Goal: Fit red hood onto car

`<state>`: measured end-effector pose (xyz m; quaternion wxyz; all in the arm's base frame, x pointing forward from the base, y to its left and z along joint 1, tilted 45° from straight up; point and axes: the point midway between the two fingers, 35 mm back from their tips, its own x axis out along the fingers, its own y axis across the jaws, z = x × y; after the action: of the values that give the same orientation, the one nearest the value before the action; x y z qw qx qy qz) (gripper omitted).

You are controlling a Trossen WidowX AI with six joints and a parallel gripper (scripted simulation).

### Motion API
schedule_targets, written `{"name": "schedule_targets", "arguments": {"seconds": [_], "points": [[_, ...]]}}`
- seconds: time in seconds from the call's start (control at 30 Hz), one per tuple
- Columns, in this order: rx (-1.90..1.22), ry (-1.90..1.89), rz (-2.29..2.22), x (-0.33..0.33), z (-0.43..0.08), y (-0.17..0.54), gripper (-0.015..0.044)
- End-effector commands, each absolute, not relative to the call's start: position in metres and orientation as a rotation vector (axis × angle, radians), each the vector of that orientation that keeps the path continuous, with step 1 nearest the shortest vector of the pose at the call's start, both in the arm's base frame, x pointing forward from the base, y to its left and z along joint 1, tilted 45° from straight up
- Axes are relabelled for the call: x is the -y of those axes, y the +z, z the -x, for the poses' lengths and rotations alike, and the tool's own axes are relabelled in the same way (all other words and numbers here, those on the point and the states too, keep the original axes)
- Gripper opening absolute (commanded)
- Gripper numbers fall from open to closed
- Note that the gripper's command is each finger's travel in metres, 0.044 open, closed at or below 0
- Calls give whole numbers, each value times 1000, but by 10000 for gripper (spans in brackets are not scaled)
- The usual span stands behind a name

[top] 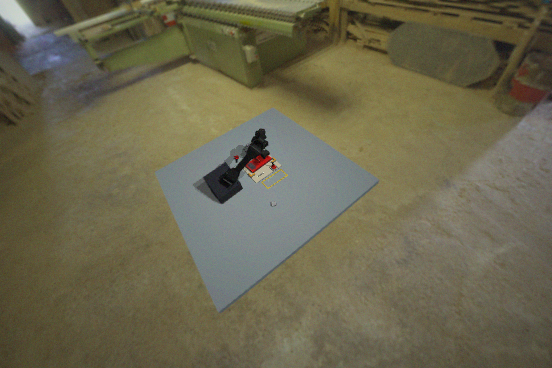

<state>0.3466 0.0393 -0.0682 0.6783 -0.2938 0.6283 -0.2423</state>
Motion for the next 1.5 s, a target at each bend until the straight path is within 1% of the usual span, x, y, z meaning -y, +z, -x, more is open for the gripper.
{"name": "schedule_targets", "arguments": {"seconds": [0.0,0.47,1.03,1.17,1.37,1.47], "points": [[-1418,-555,654,-31,-348,-74,0],[-1410,-554,650,-31,-350,-74,0],[-1413,-554,652,-30,-350,-75,440],[-1415,-554,651,-35,-350,-71,440],[-1430,-554,643,-77,-347,-29,440],[-1433,-556,642,-83,-345,-21,440]]}}
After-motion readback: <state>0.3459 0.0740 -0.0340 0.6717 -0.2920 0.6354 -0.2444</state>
